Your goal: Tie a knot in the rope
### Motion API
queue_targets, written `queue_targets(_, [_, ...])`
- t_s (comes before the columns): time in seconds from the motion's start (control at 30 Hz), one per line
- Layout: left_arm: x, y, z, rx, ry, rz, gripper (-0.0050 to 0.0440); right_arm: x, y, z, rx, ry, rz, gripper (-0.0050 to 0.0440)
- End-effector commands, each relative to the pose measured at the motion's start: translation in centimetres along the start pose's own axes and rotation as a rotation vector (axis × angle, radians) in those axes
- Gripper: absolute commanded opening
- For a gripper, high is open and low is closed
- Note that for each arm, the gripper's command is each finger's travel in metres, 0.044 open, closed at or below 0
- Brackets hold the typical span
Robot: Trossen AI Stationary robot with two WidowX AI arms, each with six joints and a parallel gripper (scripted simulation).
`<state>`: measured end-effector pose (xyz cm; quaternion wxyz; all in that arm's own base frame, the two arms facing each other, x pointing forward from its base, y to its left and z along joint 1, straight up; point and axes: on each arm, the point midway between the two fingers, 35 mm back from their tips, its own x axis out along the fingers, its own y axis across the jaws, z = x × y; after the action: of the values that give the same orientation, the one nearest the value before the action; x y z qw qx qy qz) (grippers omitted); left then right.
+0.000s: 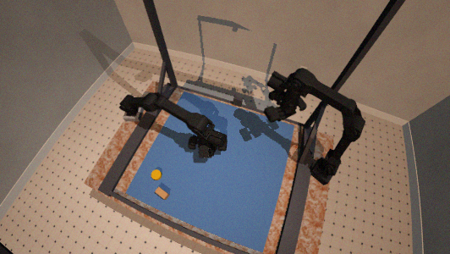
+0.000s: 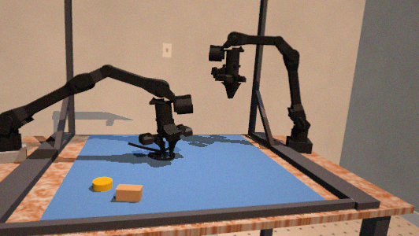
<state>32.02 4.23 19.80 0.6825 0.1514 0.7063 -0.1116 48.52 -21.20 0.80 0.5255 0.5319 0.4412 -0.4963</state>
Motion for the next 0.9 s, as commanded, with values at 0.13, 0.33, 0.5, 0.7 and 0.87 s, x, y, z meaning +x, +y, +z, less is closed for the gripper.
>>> queue_targets(0.13, [-0.84,0.02,-0.16,-0.007,-0.023,0.015,0.0085,-1.31,0.60,0.24,-0.005,-0.011,0.032,0.0064])
queue_targets(0.33, [-0.84,0.02,-0.16,-0.007,-0.023,0.015,0.0085,-1.31,0.60,0.24,-0.005,-0.011,0.032,0.0038])
queue_targets(0.5, [-0.84,0.02,-0.16,-0.007,-0.023,0.015,0.0085,-1.31,0.60,0.24,-0.005,-0.011,0.032,0.0020])
queue_targets(0.7, [-0.84,0.02,-0.16,-0.007,-0.023,0.015,0.0085,-1.31,0.60,0.24,-0.005,-0.011,0.032,0.0020])
queue_targets(0.87, [-0.84,0.02,-0.16,-0.007,-0.023,0.015,0.0085,-1.31,0.60,0.24,-0.005,-0.011,0.032,0.0020])
